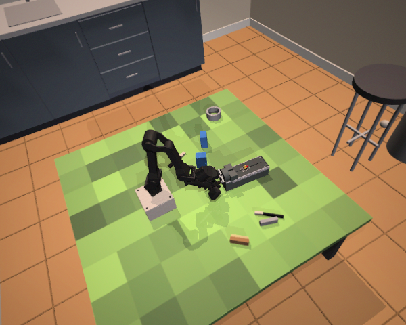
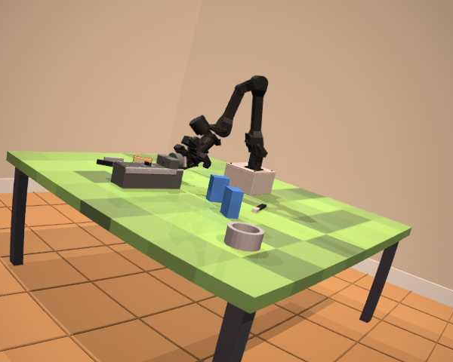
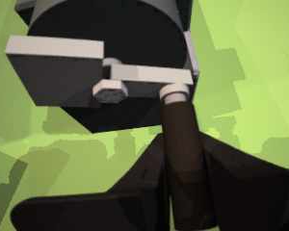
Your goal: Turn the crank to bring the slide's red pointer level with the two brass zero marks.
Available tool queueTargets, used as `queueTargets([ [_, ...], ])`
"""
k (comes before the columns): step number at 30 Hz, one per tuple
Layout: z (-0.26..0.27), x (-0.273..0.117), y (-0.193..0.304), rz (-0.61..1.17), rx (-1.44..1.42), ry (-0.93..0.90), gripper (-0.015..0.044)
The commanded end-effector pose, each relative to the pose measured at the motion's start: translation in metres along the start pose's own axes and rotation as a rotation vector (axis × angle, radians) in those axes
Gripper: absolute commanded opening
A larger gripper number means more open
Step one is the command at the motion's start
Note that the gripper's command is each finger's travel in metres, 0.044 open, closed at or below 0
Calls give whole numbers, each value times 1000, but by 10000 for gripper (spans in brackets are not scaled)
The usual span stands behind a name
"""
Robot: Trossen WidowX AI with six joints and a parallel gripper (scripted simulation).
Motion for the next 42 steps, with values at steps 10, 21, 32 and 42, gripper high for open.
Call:
queueTargets([
  [10,13,13,14,7,3,3,0],
  [21,25,15,18,7,4,2,0],
  [32,32,15,19,7,4,2,0],
  [42,36,14,18,7,4,2,0],
])
Point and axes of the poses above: the point midway between the two fingers, 35 mm back from their tips, its own x axis out along the fingers, its own z axis across the jaws, y = z × x, the point moved 4 cm from there along -x, back along the fingers, and after that the axes turned 6 degrees about x, right-handed, at the moved point
